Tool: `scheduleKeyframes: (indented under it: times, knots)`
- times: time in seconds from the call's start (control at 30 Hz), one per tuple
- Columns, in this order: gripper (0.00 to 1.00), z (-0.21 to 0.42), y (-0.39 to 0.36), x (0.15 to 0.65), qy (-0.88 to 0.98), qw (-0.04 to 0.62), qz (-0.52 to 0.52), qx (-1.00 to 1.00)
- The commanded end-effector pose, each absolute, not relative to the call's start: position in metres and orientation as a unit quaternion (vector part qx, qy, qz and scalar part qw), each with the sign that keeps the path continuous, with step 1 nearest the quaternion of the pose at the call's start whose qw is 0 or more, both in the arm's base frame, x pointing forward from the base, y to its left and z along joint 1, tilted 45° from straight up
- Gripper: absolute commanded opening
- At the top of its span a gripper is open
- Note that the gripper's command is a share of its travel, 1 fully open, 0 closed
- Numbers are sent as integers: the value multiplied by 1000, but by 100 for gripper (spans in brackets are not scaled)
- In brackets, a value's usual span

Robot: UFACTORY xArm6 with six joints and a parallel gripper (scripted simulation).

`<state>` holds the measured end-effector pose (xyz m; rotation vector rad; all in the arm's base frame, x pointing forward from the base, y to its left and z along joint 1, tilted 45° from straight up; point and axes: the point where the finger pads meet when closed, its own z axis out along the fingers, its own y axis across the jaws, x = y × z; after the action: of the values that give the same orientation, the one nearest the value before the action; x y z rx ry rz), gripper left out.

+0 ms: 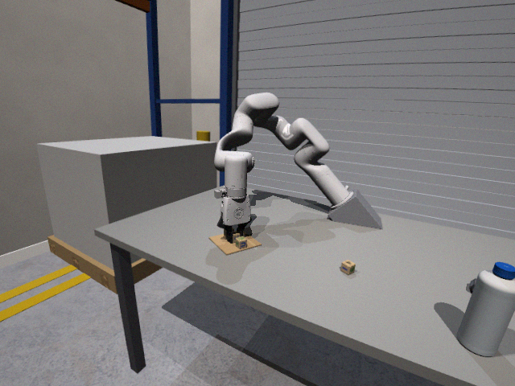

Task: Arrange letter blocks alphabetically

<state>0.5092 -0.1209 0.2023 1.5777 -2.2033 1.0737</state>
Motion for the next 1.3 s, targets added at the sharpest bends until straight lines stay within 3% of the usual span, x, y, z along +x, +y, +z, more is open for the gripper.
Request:
scheduleKeyframes:
  times: [0.0,0.3,0.8,1.27]
  knots:
    - [28,203,-120,510,-751,112,367,538]
    - [28,203,-120,510,-751,112,367,538]
    - [48,203,-120,510,-751,112,367,538]
    - [48,205,-119,510,-751,112,367,538]
